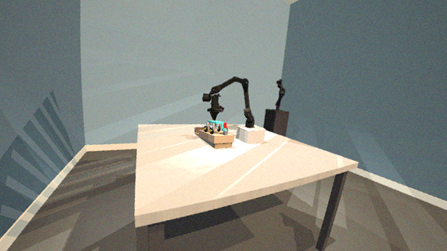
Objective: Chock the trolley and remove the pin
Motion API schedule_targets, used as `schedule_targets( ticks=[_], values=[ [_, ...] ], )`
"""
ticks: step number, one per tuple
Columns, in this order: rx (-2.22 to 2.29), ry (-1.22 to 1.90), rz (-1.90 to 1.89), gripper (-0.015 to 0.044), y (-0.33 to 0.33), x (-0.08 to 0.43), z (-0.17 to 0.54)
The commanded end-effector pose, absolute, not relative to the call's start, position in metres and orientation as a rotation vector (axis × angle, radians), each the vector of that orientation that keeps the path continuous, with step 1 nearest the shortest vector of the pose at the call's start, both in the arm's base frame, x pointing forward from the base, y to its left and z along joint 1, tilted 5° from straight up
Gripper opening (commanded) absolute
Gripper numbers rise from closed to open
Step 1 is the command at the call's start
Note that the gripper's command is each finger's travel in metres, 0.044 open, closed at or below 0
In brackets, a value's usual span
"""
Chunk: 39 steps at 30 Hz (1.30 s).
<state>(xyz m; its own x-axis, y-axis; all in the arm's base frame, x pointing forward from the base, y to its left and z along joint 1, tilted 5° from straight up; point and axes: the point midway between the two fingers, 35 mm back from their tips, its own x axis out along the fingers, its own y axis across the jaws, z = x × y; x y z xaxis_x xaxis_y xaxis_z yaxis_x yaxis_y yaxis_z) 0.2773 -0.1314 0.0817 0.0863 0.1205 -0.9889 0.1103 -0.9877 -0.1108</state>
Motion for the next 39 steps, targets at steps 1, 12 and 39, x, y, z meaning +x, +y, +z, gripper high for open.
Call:
schedule_targets(
  ticks=[1, 12, 39],
  values=[
    [-2.305, -0.248, 2.100, 0.0000, -0.130, 0.278, 0.071],
    [-2.304, -0.248, 2.100, 0.0000, -0.125, 0.281, 0.039],
    [-2.303, -0.250, 2.099, 0.0000, -0.105, 0.277, 0.034]
  ],
)
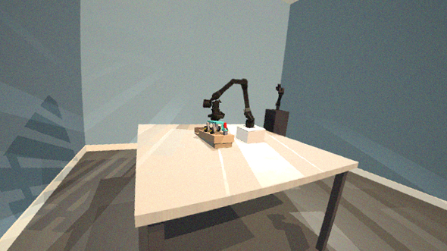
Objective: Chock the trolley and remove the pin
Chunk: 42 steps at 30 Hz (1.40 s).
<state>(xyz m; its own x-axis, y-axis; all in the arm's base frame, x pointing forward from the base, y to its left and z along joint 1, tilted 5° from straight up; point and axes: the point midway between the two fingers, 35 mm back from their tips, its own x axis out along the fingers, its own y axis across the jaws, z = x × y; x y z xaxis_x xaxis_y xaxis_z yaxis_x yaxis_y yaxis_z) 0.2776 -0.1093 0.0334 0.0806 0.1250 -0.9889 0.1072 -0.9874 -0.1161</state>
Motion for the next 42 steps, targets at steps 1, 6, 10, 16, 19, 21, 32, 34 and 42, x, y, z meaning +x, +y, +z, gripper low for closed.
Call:
schedule_targets(
  ticks=[1, 6, 10, 16, 19, 21, 32, 34, 42],
  values=[
    [-2.303, -0.250, 2.099, 0.0000, -0.104, 0.277, 0.034],
    [-2.303, -0.250, 2.099, 0.0000, -0.100, 0.276, 0.035],
    [-2.302, -0.251, 2.099, 0.0000, -0.096, 0.276, 0.035],
    [-2.302, -0.251, 2.099, 0.0000, -0.091, 0.275, 0.036],
    [-2.302, -0.252, 2.098, 0.0000, -0.088, 0.274, 0.036],
    [-2.302, -0.252, 2.098, 0.0000, -0.086, 0.274, 0.036],
    [-2.301, -0.244, 2.106, 0.0026, -0.090, 0.274, 0.036],
    [-2.301, -0.244, 2.106, 0.0079, -0.090, 0.274, 0.036],
    [-2.301, -0.246, 2.105, 0.0190, -0.091, 0.274, 0.040]
  ],
)
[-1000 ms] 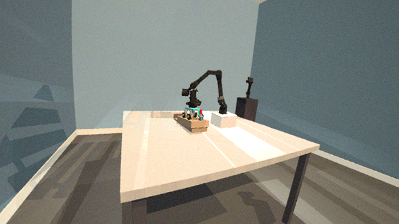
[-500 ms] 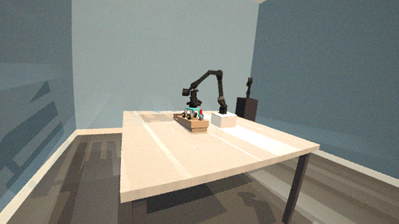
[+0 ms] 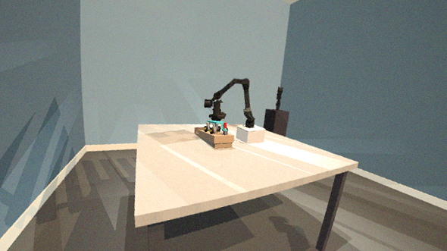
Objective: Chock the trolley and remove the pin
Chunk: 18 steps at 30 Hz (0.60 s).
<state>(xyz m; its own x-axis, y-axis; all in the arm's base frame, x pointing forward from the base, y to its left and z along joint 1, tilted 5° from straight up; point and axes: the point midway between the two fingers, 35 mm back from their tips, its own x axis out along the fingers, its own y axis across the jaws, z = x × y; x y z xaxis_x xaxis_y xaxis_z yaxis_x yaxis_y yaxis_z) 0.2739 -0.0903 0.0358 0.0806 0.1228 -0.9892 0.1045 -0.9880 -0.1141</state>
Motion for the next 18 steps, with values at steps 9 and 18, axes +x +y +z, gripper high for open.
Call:
schedule_targets(
  ticks=[9, 18],
  values=[
    [-2.302, -0.251, 2.099, 0.0190, -0.095, 0.269, 0.071],
    [-2.303, -0.250, 2.099, 0.0190, -0.098, 0.269, 0.095]
  ],
)
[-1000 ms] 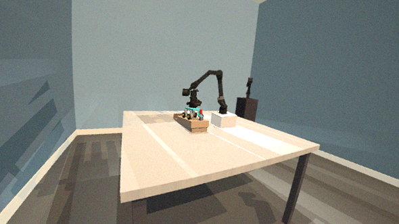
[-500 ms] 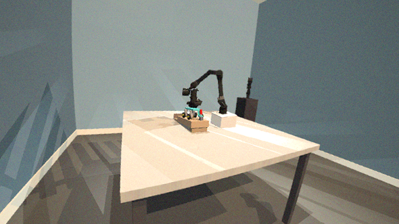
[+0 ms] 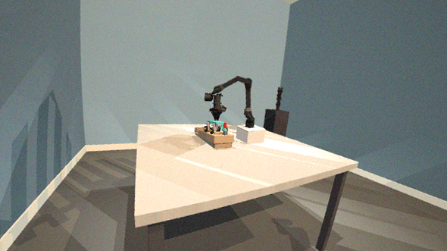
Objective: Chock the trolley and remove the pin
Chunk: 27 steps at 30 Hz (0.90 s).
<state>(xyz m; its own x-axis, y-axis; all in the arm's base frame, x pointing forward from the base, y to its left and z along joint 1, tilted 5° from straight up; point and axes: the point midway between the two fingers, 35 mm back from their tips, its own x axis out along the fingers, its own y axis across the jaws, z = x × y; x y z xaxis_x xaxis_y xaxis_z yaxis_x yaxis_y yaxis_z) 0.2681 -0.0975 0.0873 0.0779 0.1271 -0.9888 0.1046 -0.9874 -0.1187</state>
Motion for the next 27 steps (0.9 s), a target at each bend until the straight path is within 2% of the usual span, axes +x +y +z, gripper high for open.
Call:
schedule_targets(
  ticks=[1, 4, 8, 13, 27],
  values=[
    [-2.294, -0.247, 2.108, 0.0216, -0.097, 0.268, 0.087],
    [-2.294, -0.247, 2.108, 0.0295, -0.097, 0.268, 0.087],
    [-2.381, -0.374, 2.158, 0.0190, -0.086, 0.272, 0.094],
    [-2.598, -0.544, 2.134, 0.0190, -0.076, 0.284, 0.112],
    [-2.765, -1.729, 2.028, 0.0190, 0.039, 0.300, 0.135]
  ],
)
